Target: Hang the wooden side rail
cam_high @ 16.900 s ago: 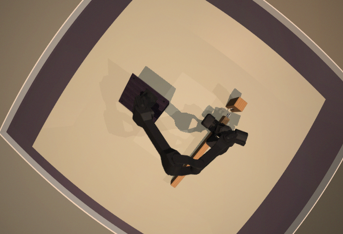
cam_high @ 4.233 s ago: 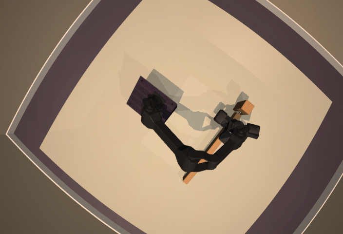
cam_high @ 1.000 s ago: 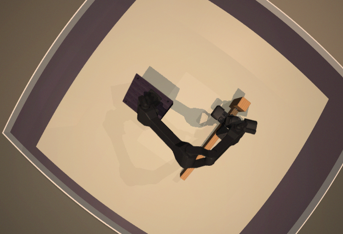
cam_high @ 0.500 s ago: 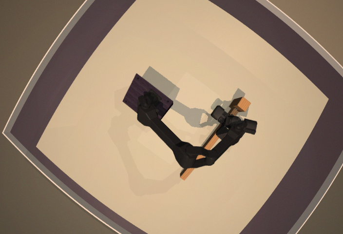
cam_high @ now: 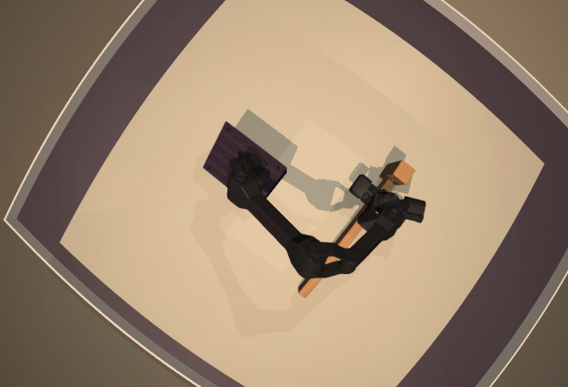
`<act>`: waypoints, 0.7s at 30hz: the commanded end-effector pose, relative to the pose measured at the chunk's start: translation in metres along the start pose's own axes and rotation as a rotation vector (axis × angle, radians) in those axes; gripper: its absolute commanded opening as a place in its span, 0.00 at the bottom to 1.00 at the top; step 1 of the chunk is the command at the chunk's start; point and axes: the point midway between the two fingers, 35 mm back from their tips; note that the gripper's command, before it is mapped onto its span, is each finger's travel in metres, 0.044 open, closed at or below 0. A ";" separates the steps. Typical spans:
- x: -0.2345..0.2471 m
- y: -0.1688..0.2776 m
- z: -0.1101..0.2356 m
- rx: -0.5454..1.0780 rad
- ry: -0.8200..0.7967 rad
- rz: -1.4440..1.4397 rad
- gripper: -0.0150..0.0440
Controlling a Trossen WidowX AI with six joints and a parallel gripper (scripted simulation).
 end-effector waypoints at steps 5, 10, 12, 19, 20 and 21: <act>0.001 0.004 0.001 0.007 -0.009 0.007 0.25; 0.001 0.004 0.001 0.007 -0.009 0.007 0.25; 0.001 0.004 0.000 0.007 -0.009 0.007 0.25; 0.001 0.004 -0.001 0.007 -0.009 0.007 0.25; 0.001 0.004 -0.001 0.007 -0.009 0.007 0.25; 0.001 0.004 -0.001 0.007 -0.009 0.007 0.25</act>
Point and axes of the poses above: the point midway between the two fingers, 35 mm back from their tips, its own z axis back along the fingers, its own x axis across the jaws, y = z × x, and after that the axes turned 12 degrees about z, right-handed
